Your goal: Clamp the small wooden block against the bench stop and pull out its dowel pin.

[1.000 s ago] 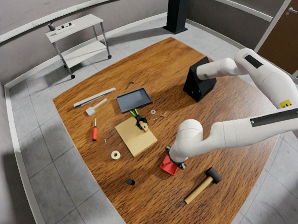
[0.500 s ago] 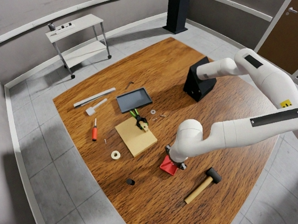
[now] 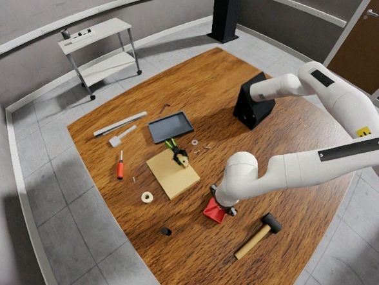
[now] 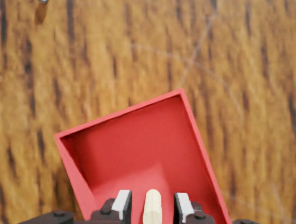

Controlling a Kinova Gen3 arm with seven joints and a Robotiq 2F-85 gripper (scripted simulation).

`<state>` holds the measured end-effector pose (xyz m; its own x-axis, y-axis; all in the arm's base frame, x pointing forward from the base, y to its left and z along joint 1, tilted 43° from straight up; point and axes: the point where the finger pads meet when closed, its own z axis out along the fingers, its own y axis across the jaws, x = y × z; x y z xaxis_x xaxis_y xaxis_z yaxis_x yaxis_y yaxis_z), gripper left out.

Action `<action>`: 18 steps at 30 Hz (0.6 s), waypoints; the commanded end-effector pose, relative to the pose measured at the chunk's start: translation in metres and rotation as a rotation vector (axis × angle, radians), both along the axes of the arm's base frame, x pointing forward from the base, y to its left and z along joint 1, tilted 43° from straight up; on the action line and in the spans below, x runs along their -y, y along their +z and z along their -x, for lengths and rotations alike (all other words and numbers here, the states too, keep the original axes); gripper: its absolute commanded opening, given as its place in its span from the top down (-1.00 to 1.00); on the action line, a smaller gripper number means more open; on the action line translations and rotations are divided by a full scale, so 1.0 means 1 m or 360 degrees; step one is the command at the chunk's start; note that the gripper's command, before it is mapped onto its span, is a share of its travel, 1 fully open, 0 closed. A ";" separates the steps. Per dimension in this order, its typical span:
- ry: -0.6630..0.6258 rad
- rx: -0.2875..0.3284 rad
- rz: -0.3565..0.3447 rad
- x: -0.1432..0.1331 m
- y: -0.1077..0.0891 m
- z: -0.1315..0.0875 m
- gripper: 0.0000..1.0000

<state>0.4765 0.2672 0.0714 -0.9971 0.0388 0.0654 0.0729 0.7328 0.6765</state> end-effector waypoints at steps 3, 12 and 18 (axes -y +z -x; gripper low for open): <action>-0.0002 0.0002 0.0000 0.001 0.001 -0.001 0.33; -0.0002 0.0002 0.0000 0.002 0.002 -0.001 0.33; -0.0002 0.0002 0.0000 0.005 0.006 -0.001 0.33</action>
